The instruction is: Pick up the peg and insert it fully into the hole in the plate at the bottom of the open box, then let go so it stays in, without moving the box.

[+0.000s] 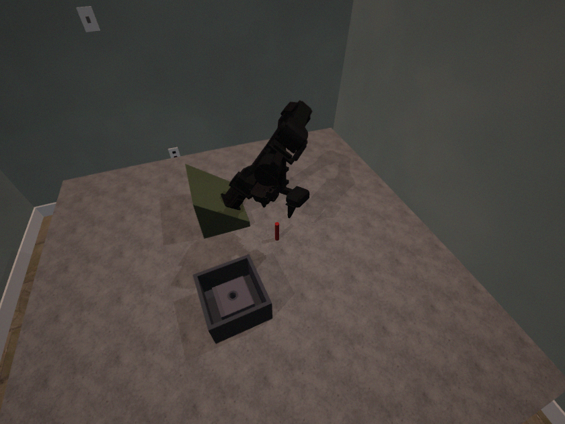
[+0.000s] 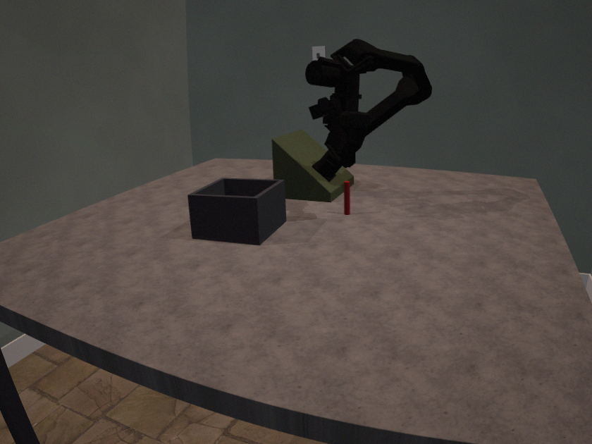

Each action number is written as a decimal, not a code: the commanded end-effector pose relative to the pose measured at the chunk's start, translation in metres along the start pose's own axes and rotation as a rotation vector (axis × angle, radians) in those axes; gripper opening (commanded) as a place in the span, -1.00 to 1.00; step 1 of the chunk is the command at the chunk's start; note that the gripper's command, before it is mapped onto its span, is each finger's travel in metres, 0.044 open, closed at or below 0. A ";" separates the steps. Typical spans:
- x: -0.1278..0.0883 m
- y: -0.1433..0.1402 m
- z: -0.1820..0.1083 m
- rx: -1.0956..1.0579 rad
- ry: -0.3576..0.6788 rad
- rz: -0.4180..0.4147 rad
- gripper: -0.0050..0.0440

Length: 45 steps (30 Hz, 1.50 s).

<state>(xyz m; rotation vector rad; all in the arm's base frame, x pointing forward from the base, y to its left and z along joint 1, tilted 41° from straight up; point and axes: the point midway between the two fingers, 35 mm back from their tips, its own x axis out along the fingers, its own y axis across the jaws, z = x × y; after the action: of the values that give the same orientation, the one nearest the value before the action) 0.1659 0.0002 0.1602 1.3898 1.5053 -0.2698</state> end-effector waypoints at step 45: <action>0.078 -0.009 -0.011 -0.015 0.104 -0.104 1.00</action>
<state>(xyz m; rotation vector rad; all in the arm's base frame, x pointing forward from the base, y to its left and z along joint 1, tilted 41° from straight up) 0.1699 0.0485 0.1059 1.3267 1.6553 -0.2550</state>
